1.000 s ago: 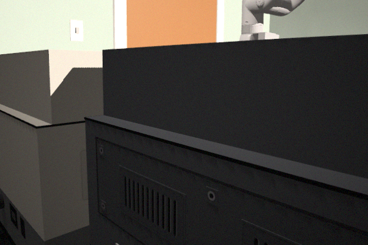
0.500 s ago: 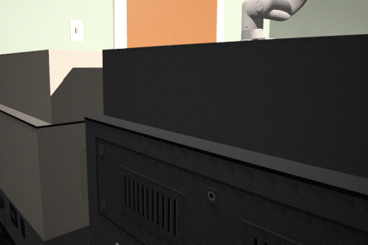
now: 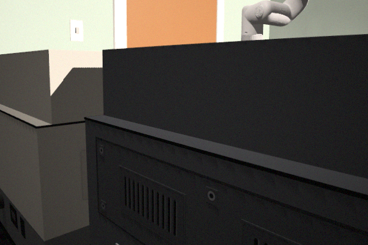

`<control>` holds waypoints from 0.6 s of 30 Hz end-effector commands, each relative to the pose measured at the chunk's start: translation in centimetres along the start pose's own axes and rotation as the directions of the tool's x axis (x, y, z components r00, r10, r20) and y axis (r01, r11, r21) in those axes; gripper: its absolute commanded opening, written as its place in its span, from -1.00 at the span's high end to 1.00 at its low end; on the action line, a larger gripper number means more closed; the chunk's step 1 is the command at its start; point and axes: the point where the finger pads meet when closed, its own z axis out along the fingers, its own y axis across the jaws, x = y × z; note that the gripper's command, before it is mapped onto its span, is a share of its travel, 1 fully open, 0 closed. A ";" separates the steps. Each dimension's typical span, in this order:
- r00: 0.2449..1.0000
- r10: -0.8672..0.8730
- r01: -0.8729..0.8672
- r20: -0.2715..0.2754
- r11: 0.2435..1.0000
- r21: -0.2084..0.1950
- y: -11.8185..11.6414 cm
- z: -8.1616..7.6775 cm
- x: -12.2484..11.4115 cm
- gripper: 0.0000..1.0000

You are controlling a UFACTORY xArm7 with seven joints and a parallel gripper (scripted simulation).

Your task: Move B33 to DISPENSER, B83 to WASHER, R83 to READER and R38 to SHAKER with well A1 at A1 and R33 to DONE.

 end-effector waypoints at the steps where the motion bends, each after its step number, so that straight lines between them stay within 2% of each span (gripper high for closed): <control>1: 1.000 0.000 0.000 0.005 1.000 -0.001 0.0 0.2 -0.2 1.00; 18: 1.000 0.000 0.000 0.005 1.000 -0.001 0.0 2.2 -0.2 1.00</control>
